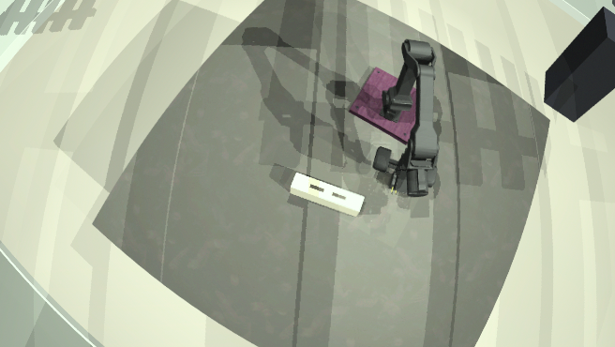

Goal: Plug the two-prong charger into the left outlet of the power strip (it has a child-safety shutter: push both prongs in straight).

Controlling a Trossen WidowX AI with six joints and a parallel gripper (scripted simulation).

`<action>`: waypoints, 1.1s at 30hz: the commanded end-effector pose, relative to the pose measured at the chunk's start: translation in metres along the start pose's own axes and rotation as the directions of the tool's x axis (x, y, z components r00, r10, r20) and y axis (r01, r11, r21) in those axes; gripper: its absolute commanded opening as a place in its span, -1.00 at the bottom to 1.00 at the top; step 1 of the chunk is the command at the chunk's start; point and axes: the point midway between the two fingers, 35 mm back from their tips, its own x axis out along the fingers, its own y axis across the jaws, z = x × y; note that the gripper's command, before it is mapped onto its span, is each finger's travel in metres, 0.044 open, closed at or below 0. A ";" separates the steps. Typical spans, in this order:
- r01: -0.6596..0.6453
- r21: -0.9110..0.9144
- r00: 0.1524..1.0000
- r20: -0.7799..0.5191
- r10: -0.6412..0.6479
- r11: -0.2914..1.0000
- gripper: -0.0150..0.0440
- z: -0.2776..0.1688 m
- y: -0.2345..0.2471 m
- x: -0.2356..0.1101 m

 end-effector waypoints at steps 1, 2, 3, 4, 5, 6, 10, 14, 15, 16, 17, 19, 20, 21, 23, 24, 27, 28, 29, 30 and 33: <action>-0.003 0.005 1.000 -0.003 0.003 1.000 1.00 0.000 0.001 0.006; -0.003 0.005 1.000 -0.003 0.003 1.000 1.00 0.001 0.001 0.007; -0.003 0.005 1.000 -0.003 0.003 1.000 1.00 0.001 0.001 0.009; -0.003 0.005 1.000 -0.003 0.003 1.000 1.00 0.001 0.001 0.011; -0.003 0.005 1.000 -0.003 0.003 1.000 1.00 0.001 0.001 0.012; -0.003 0.005 1.000 -0.003 0.003 1.000 1.00 0.001 0.001 0.014; -0.003 0.005 1.000 -0.003 0.003 1.000 1.00 0.002 0.001 0.020; -0.003 0.005 1.000 -0.003 0.003 1.000 1.00 0.002 0.001 0.027; -0.003 0.005 1.000 -0.003 0.003 1.000 1.00 0.003 0.001 0.028; -0.003 0.005 1.000 -0.003 0.003 1.000 1.00 0.003 0.001 0.030; -0.003 0.005 1.000 -0.003 0.003 1.000 1.00 0.003 0.001 0.032; -0.003 0.005 1.000 -0.003 0.003 1.000 1.00 0.003 0.001 0.035; -0.003 0.005 1.000 -0.003 0.003 1.000 1.00 0.003 0.001 0.037; -0.003 0.005 1.000 -0.003 0.003 1.000 1.00 0.003 0.001 0.038; -0.003 0.005 1.000 -0.003 0.003 1.000 1.00 0.003 0.000 0.041; -0.003 0.005 1.000 -0.003 0.003 1.000 1.00 0.003 0.000 0.043; -0.003 0.005 1.000 -0.003 0.003 1.000 1.00 0.003 0.000 0.047; -0.003 0.005 1.000 -0.003 0.003 1.000 1.00 0.003 0.000 0.047; 0.000 0.003 1.000 -0.001 0.000 1.000 0.91 0.003 0.000 0.044; 0.000 0.003 1.000 -0.001 0.000 1.000 0.82 0.003 0.000 0.044; 0.000 0.003 1.000 -0.001 0.000 1.000 0.56 0.003 0.000 0.044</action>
